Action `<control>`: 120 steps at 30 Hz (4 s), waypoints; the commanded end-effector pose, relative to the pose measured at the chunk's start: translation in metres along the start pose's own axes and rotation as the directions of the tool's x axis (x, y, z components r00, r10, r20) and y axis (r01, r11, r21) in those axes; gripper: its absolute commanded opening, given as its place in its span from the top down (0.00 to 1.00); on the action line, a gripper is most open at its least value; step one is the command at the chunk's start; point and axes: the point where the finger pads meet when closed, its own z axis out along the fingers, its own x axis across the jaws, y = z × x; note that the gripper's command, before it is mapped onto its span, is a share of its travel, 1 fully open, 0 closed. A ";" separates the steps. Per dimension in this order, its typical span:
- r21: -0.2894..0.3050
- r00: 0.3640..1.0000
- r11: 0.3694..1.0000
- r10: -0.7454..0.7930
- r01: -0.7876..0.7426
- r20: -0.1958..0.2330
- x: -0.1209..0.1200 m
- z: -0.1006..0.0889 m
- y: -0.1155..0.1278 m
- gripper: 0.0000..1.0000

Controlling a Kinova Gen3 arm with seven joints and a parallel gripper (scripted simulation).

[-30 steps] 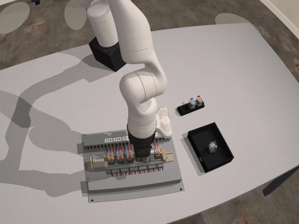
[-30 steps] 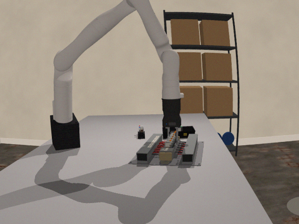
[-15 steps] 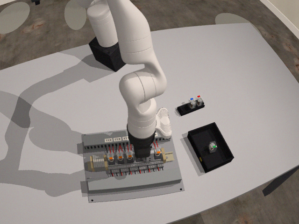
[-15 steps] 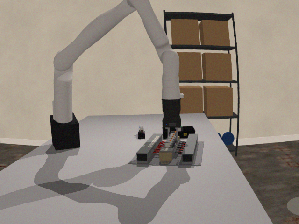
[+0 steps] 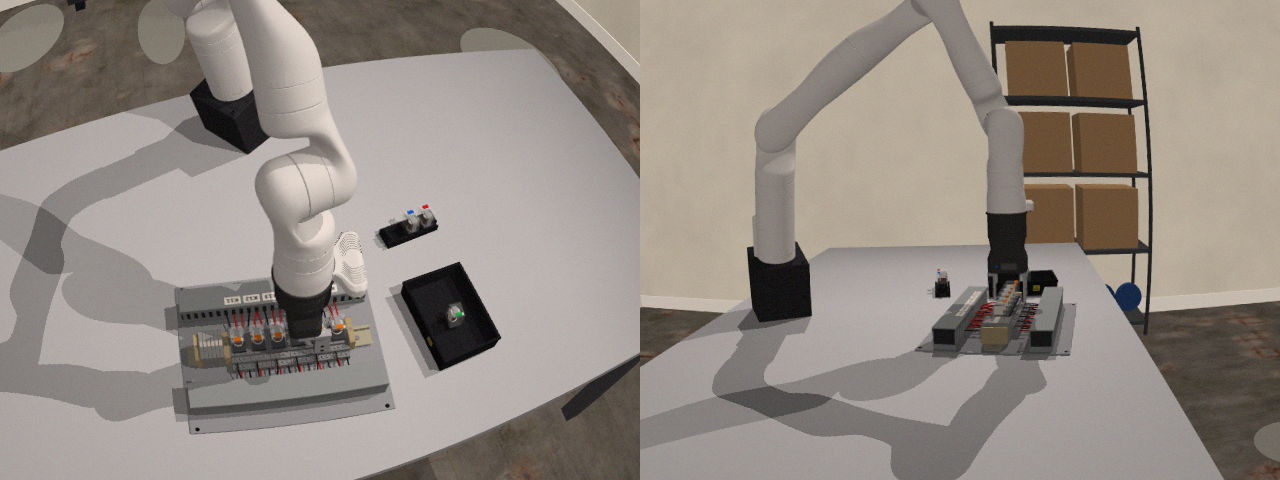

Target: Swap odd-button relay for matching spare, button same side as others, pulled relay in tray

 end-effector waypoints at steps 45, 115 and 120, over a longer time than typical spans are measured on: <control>-0.001 1.000 1.000 0.000 0.000 -0.001 0.001 -0.003 0.000 0.00; -0.003 1.000 1.000 0.000 0.000 0.000 0.000 -0.017 0.000 0.00; -0.003 1.000 1.000 0.000 0.000 0.000 0.000 -0.019 0.000 0.00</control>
